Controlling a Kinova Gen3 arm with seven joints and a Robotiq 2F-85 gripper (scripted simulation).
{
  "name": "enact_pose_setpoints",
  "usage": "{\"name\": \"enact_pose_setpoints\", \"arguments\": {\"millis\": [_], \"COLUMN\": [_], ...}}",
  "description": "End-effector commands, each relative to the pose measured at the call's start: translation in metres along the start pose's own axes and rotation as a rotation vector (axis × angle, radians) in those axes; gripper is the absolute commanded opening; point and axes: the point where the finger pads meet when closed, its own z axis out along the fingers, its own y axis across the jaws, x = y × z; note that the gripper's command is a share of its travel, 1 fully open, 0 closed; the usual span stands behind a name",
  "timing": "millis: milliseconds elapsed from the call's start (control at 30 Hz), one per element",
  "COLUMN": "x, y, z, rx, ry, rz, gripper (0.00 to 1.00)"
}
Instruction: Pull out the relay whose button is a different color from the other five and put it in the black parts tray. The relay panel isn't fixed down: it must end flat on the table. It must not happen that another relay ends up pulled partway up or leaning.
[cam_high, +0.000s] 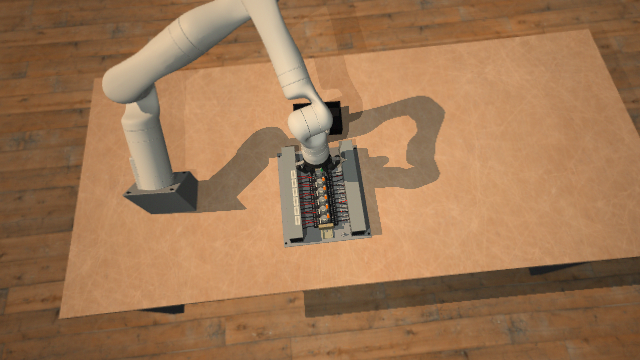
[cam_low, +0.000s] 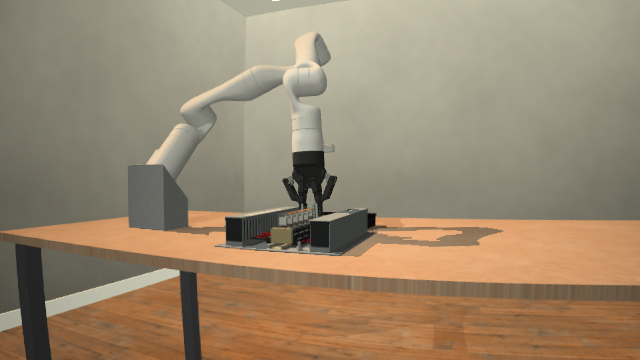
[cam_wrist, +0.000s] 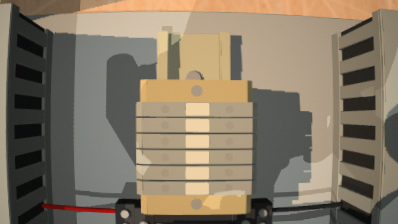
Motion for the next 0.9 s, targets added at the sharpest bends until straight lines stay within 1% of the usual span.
{"name": "enact_pose_setpoints", "arguments": {"millis": [0, 200, 500, 867], "x": [-0.0003, -0.0003, -0.0003, -0.0003], "y": [0.0009, 0.0014, 0.0015, 0.0022], "z": [-0.001, -0.0011, -0.0011, -0.0012], "rx": [0.002, 0.019, 0.024, 0.048], "ry": [-0.001, -0.001, -0.001, -0.001], "rz": [0.0, 0.0, 0.0, 0.0], "gripper": [0.0, 0.0, 0.0, 0.0]}}
